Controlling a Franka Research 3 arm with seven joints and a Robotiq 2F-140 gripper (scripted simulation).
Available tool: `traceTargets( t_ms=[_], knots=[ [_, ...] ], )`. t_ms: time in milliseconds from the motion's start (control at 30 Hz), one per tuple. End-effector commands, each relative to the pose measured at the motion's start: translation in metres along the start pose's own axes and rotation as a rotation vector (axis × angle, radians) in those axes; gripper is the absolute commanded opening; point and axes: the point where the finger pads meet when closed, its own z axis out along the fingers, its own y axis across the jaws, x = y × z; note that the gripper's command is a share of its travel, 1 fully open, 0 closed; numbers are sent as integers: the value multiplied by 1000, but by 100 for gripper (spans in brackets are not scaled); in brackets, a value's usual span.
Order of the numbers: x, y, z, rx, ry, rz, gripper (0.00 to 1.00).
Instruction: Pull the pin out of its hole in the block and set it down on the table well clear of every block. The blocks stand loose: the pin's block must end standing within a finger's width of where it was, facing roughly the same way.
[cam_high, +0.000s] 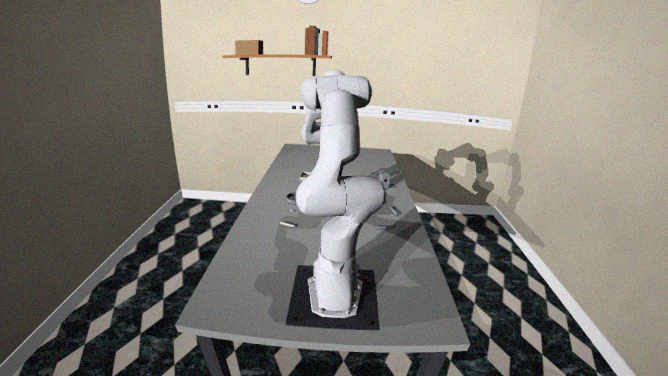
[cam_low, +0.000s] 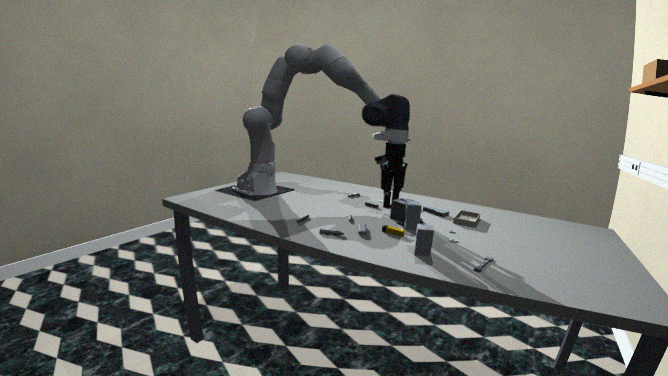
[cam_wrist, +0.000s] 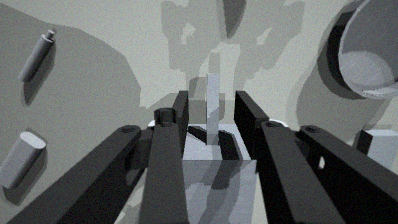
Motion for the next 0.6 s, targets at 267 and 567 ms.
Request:
traceTargets(
  t_ms=[267,567],
  knots=[
    [-2,1,2,-5,-4,-7,34],
    [-2,1,2,-5,-4,-7,10]
  ],
)
